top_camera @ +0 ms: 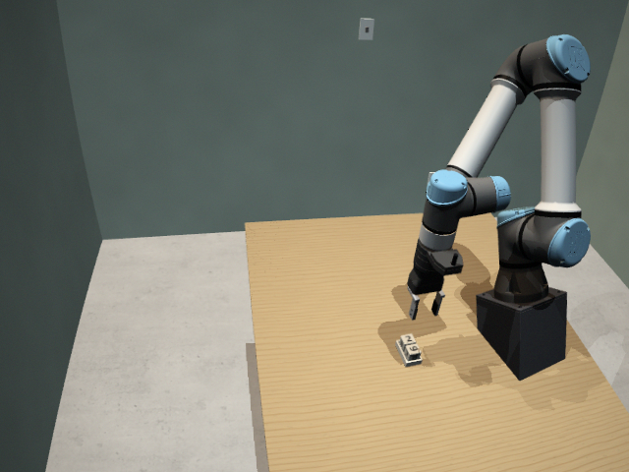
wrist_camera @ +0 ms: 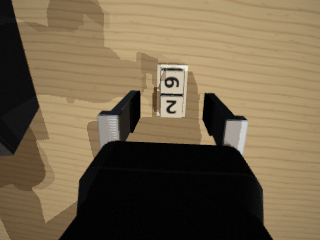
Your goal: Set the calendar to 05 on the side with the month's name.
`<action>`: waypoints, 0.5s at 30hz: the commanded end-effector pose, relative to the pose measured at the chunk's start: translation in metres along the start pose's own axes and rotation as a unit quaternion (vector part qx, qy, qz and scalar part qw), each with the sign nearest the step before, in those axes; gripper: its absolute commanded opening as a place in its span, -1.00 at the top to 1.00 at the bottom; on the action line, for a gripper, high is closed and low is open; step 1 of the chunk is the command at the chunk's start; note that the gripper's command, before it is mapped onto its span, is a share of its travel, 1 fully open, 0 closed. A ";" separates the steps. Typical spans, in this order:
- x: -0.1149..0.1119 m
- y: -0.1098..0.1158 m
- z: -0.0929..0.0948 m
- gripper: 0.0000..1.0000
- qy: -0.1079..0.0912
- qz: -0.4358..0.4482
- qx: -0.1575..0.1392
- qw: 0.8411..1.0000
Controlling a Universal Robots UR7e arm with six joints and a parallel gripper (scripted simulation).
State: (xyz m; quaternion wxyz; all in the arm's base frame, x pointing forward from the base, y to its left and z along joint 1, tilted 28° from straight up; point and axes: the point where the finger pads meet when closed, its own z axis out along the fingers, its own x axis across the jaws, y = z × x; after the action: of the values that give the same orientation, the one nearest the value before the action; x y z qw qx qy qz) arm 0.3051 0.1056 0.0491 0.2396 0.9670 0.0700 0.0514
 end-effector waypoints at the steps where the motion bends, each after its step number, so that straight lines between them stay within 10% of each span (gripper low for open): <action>1: 0.000 0.000 -0.017 -1.00 0.000 0.000 0.000 1.000; 15: 0.000 0.000 -0.019 -1.00 0.000 0.000 0.000 1.000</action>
State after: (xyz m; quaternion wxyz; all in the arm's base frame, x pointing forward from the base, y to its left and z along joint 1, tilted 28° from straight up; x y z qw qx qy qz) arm 0.3023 0.1139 0.0655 0.2397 0.9670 0.0701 0.0515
